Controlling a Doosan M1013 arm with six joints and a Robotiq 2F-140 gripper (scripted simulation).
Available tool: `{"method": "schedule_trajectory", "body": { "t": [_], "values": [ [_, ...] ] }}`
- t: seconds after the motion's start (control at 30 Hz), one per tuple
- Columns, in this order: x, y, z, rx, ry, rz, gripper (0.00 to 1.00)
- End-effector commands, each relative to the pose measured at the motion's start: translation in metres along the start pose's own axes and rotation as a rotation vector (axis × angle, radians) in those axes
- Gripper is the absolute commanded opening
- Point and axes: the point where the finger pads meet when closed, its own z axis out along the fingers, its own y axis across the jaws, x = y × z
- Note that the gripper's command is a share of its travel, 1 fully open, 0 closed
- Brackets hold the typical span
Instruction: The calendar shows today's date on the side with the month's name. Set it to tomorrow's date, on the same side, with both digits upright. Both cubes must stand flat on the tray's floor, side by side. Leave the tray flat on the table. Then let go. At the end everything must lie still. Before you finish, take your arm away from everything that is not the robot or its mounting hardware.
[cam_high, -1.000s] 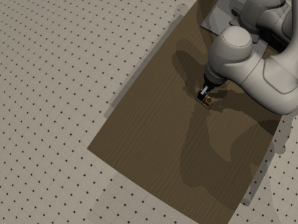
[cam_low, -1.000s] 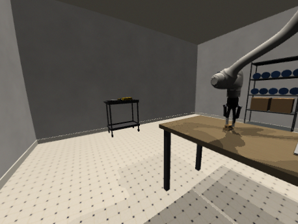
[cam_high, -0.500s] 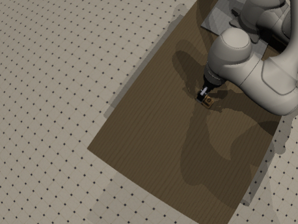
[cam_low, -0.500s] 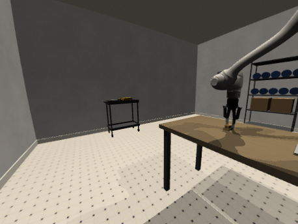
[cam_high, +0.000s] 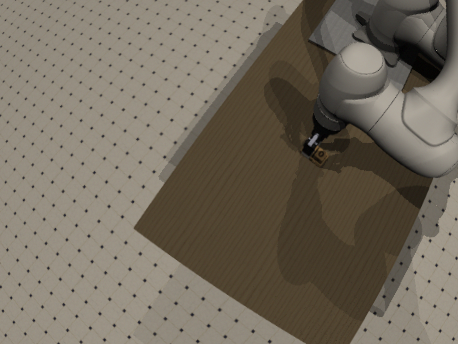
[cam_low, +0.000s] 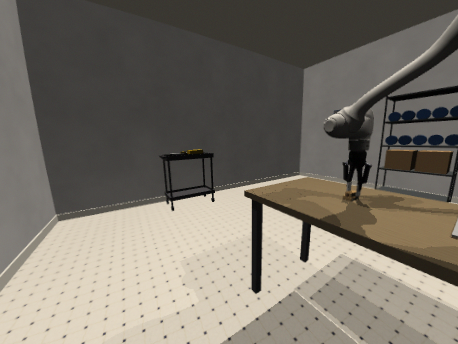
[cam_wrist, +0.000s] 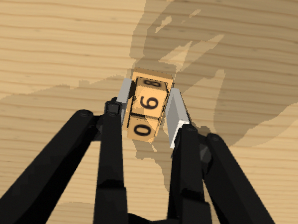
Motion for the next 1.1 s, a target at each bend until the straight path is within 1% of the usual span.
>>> {"method": "schedule_trajectory", "body": {
  "t": [0.0,0.37,0.4,1.07],
  "values": [
    [0.0,0.0,-0.0001,0.0,0.0,0.0,0.28],
    [0.0,0.0,-0.0001,0.0,0.0,0.0,0.28],
    [0.0,0.0,-0.0001,0.0,0.0,0.0,0.16],
    [0.0,0.0,-0.0001,0.0,0.0,0.0,0.16]
  ]
}}
